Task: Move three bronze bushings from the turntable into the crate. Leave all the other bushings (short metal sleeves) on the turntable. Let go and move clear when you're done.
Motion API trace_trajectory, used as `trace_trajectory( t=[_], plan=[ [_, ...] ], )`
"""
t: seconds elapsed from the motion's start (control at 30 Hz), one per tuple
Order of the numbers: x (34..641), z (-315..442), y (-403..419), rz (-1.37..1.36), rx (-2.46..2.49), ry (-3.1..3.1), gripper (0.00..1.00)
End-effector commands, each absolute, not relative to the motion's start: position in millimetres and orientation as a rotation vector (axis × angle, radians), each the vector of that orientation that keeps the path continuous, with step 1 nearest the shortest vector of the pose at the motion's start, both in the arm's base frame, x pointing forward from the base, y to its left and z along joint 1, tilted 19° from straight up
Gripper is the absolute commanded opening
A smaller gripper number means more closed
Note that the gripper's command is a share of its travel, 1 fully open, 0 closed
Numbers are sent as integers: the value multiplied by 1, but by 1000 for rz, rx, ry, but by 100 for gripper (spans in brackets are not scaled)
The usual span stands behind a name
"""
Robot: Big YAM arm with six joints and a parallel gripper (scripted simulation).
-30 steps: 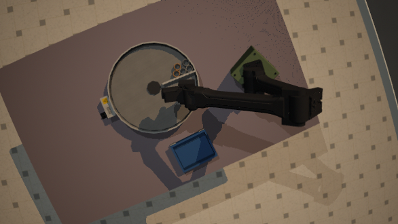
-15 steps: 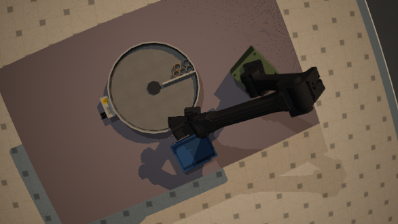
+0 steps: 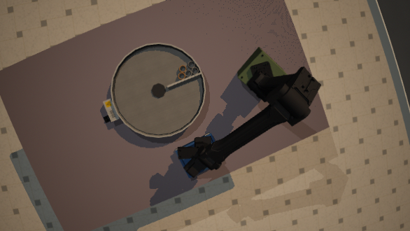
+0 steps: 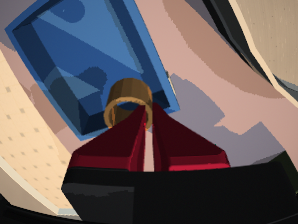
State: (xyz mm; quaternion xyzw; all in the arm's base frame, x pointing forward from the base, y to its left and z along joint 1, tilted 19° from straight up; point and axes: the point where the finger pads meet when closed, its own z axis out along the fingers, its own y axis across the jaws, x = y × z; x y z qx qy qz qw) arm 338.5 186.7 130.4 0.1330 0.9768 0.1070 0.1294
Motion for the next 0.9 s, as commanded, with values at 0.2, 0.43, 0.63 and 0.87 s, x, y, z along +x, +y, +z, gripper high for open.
trace_trajectory(
  t=[0.2, 0.43, 0.63, 0.87],
  plan=[
    [359, 156, 232, 338, 477, 2805, 0],
    [361, 159, 247, 338, 479, 2805, 0],
    [365, 166, 245, 354, 494, 2786, 0],
    [365, 166, 245, 354, 493, 2786, 0]
  ],
)
